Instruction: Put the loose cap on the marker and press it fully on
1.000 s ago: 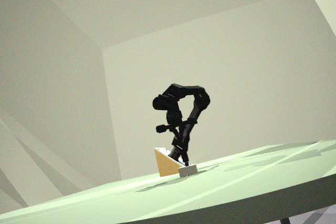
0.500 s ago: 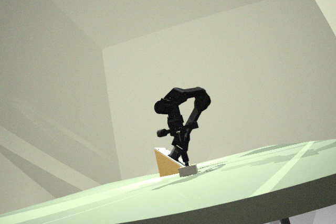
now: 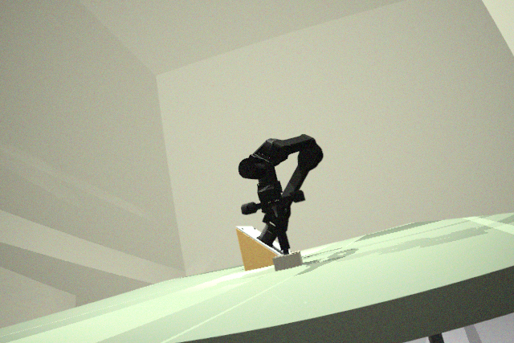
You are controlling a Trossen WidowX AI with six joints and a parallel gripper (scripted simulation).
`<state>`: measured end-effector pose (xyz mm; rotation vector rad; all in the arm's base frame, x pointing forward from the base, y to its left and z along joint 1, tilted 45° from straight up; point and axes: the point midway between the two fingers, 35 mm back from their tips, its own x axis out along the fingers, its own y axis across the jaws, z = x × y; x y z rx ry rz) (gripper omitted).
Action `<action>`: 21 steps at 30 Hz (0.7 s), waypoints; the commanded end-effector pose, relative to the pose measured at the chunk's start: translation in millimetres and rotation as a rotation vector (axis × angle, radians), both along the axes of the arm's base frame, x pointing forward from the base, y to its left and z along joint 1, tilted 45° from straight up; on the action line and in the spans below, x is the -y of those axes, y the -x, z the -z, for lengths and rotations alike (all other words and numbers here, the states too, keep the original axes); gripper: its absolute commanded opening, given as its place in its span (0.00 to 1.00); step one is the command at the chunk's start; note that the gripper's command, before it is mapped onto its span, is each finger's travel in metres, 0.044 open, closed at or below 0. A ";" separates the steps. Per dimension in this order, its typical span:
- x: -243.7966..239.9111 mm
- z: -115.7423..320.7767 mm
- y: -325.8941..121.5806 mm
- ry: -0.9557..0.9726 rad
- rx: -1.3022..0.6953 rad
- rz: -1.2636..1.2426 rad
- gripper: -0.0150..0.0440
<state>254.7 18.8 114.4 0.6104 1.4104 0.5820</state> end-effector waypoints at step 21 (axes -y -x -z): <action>62.1 -63.9 8.7 0.030 -0.004 0.127 0.61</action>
